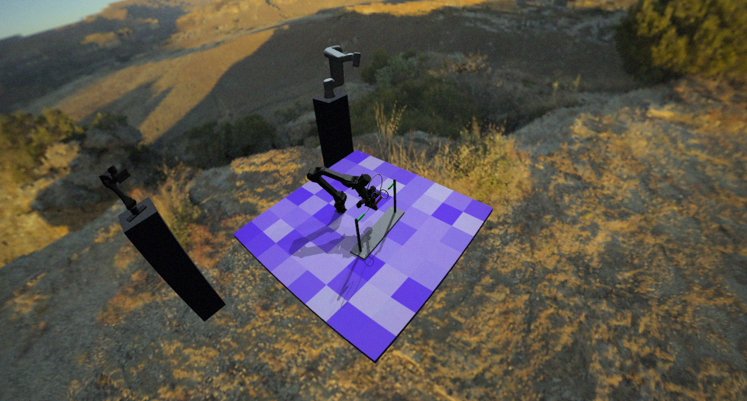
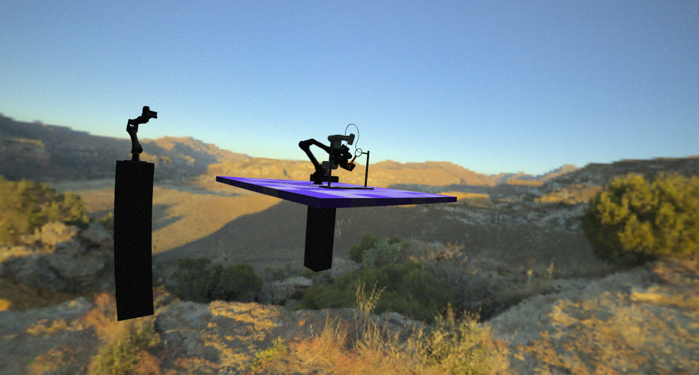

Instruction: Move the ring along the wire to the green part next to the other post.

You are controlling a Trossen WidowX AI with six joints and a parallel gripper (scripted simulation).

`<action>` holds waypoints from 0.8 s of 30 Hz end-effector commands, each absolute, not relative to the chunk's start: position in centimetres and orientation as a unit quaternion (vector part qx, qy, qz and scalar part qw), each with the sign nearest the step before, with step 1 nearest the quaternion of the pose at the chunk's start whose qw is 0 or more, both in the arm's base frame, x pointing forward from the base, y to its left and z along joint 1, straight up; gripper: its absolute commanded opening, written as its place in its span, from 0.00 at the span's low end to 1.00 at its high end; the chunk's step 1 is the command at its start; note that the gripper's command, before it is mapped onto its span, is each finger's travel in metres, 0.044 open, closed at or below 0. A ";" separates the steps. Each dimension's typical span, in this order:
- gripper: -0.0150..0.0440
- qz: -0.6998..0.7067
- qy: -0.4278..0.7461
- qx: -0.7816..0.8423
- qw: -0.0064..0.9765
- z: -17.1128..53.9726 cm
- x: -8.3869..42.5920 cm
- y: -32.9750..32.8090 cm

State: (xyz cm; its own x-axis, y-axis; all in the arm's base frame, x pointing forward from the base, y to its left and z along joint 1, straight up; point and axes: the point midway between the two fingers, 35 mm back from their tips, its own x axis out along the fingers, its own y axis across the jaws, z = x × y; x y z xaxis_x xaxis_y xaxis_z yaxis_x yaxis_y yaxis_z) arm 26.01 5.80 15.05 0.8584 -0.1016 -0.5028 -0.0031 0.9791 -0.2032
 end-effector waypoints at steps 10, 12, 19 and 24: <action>0.00 -0.008 0.268 -0.037 0.963 15.3 25.9 8.7; 0.00 -0.007 0.268 -0.033 0.963 15.3 25.8 9.0; 0.00 -0.006 0.268 -0.025 0.963 15.3 25.7 9.9; 0.00 -0.006 0.268 -0.023 0.963 15.3 25.7 10.5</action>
State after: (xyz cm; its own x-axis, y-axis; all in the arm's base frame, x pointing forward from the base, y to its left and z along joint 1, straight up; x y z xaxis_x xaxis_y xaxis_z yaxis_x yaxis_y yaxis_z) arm 25.55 10.01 14.86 0.8520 -0.0222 -0.5230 -0.0100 0.9982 -0.0587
